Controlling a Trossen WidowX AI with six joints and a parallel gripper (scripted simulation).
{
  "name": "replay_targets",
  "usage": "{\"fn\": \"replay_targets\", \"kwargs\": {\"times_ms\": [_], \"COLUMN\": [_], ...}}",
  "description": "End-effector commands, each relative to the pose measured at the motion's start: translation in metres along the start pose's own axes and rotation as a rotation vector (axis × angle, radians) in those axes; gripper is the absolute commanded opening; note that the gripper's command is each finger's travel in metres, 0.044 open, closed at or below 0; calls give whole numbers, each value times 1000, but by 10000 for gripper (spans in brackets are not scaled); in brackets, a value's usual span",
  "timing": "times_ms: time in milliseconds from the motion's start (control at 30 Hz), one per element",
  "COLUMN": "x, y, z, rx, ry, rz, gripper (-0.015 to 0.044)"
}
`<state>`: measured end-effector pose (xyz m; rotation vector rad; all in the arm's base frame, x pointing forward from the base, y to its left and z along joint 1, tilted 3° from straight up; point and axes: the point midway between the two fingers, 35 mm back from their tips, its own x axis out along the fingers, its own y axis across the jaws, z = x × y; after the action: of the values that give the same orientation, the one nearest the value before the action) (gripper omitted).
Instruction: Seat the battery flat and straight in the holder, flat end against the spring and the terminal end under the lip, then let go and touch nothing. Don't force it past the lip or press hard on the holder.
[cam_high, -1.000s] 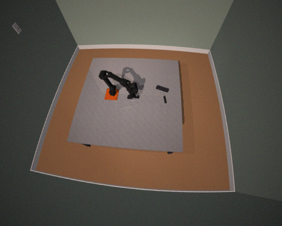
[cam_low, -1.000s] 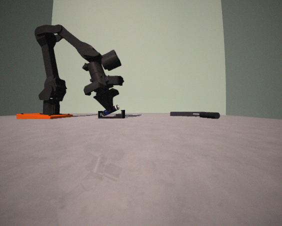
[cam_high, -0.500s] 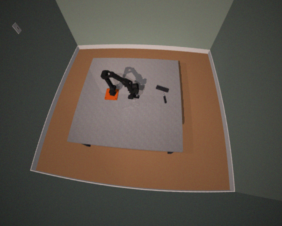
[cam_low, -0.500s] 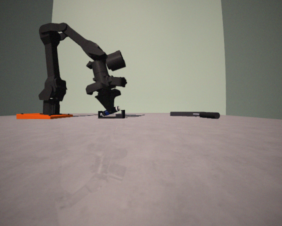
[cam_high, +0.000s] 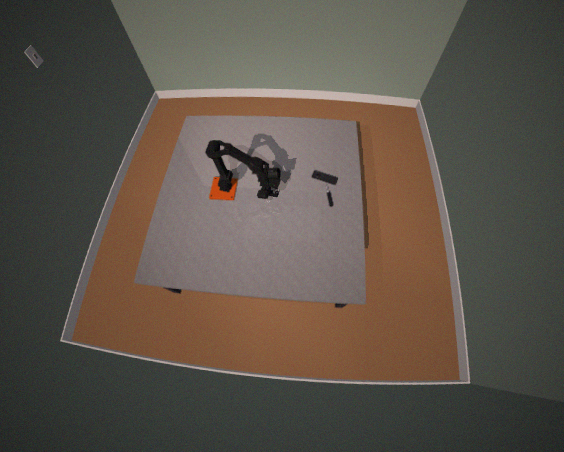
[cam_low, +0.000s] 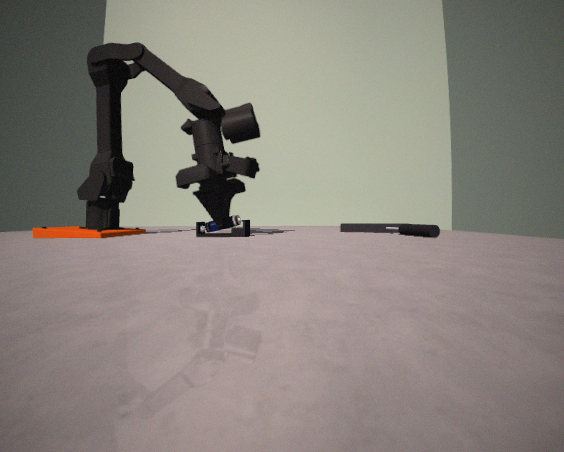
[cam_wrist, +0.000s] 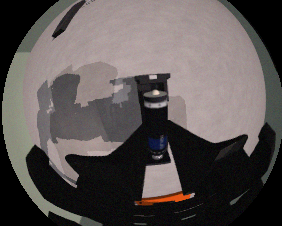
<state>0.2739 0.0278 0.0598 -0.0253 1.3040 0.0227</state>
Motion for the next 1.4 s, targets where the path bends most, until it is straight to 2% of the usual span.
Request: {"fn": "replay_targets", "kwargs": {"times_ms": [0, 967, 1367], "x": [4, 9, 9], "y": [0, 0, 0], "z": [-3, 2, 3], "rx": [-6, -5, -5], "ry": [47, 221, 234], "rz": [3, -2, -6], "gripper": [63, 63, 63]}}
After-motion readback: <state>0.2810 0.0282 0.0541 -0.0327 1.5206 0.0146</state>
